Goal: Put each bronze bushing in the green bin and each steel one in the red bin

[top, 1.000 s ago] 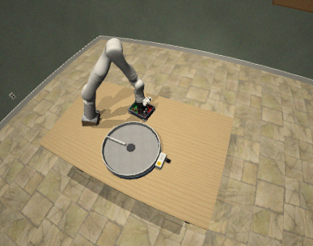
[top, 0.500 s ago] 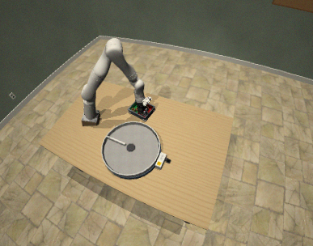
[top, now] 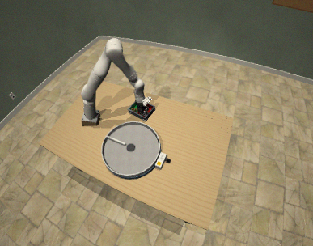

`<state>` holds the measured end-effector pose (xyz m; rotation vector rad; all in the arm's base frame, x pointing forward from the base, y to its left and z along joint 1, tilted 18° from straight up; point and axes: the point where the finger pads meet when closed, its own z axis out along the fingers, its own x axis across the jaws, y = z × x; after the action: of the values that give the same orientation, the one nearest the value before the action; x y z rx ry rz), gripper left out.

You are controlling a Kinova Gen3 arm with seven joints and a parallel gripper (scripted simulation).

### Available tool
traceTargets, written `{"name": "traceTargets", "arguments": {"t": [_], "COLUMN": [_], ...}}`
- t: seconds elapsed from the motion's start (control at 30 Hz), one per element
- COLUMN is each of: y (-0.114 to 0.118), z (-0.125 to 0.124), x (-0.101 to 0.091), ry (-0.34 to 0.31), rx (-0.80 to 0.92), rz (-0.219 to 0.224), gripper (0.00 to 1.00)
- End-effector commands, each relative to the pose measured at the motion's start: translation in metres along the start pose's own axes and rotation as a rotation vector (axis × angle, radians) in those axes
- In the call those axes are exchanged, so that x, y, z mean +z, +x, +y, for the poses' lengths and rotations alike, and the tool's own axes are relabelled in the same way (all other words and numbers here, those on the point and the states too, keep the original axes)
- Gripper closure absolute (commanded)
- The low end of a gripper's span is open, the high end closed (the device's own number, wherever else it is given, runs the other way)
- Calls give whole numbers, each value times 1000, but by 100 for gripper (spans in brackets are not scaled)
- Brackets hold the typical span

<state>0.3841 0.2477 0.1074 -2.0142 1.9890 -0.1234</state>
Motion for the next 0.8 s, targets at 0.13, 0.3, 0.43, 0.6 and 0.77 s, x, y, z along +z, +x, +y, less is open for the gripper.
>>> {"name": "traceTargets", "arguments": {"t": [0.13,0.3,0.43,0.6,0.77], "y": [0,-1,-1,-1,-1], "z": [0,0,0,0,1], "x": [-1,-3,-5,-5,-8], "ry": [1,1,1,1,1], "rx": [0,0,0,0,0], "rz": [-1,-1,-1,-1,-1], "gripper": [58,58,58,58,58]}}
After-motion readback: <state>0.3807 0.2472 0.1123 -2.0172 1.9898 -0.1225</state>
